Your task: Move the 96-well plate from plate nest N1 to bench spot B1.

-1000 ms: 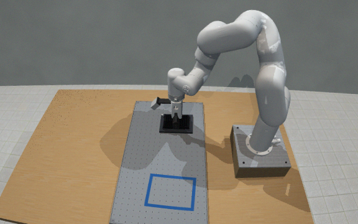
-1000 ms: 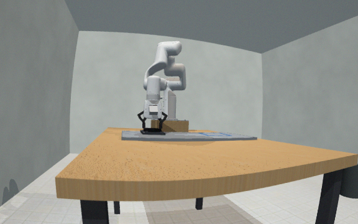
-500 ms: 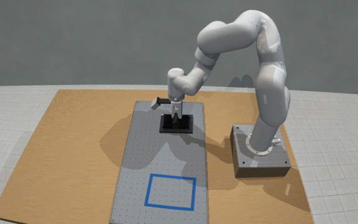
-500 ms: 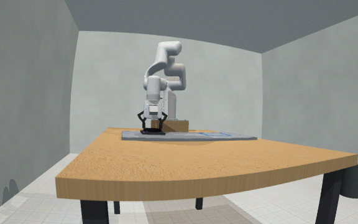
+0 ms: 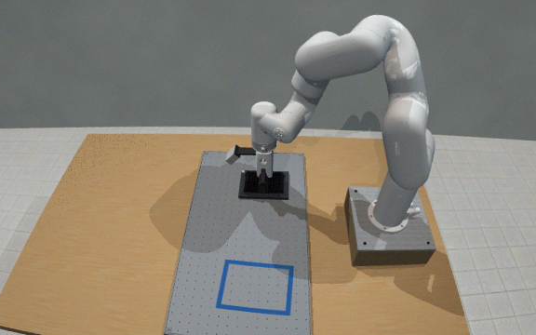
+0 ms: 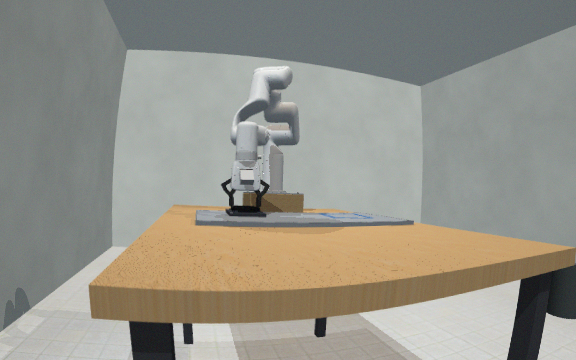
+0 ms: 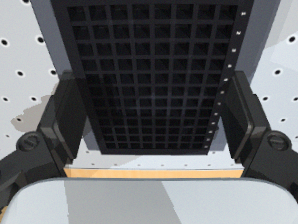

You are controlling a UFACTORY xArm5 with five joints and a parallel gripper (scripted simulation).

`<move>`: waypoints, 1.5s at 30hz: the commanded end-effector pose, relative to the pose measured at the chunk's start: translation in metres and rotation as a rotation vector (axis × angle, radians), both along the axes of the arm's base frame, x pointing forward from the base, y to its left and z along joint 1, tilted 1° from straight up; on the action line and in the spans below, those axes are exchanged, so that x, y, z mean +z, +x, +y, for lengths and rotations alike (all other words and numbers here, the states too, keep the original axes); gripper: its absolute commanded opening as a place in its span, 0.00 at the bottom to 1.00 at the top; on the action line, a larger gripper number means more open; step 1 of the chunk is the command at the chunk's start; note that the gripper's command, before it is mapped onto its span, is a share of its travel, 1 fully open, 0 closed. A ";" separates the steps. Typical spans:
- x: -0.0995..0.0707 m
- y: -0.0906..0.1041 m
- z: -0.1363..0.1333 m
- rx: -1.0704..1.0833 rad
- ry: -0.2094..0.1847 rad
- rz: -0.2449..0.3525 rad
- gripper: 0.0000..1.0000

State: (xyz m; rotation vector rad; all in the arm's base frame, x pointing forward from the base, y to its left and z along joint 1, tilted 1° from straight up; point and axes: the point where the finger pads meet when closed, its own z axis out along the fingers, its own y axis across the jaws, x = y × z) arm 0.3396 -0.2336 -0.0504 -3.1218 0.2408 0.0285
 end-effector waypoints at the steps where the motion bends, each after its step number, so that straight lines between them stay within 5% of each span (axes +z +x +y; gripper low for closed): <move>1: 0.001 0.001 -0.001 0.000 -0.001 -0.002 0.00; 45: 0.021 0.001 -0.001 0.000 -0.002 -0.002 0.00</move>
